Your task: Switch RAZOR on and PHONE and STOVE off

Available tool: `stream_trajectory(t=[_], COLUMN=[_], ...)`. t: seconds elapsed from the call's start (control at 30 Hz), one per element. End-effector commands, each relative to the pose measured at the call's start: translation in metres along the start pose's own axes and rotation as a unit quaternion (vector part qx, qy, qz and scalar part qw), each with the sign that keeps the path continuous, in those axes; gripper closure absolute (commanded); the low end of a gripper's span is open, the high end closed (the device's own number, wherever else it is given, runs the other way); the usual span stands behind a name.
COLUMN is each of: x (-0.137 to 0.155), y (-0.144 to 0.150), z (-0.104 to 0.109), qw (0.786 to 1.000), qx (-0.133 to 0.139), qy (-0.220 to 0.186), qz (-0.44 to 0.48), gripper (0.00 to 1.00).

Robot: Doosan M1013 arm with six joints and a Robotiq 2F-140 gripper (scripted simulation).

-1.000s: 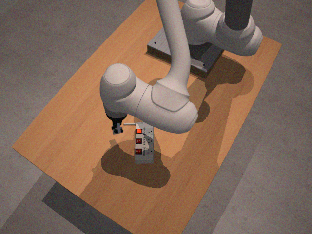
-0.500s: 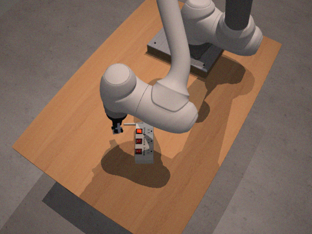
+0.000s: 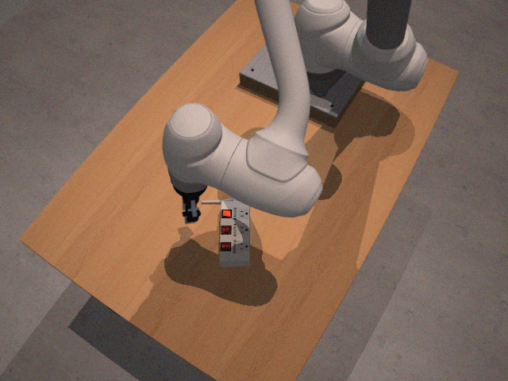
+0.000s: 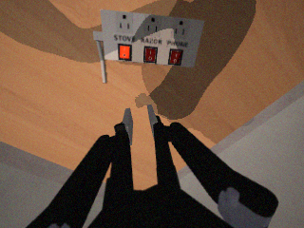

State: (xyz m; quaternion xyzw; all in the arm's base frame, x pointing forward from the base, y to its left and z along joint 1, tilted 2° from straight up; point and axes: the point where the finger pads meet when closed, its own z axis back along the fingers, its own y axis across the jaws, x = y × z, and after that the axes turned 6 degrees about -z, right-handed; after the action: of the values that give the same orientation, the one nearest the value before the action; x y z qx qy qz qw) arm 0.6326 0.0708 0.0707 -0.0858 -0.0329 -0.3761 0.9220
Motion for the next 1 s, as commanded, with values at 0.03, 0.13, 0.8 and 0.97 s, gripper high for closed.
stream_trajectory(t=[0.03, 0.13, 0.8, 0.97], x=[0.002, 0.002, 0.001, -0.036], y=[-0.002, -0.002, -0.002, -0.001], z=[0.004, 0.004, 0.003, -0.002], qw=[1.0, 1.0, 1.0, 0.992], qx=[0.001, 0.001, 0.0, -0.01], qy=[0.0, 0.0, 0.002, 0.11], qz=[-0.001, -0.001, 0.0, 0.057], gripper=[0.0, 0.0, 0.0, 0.0])
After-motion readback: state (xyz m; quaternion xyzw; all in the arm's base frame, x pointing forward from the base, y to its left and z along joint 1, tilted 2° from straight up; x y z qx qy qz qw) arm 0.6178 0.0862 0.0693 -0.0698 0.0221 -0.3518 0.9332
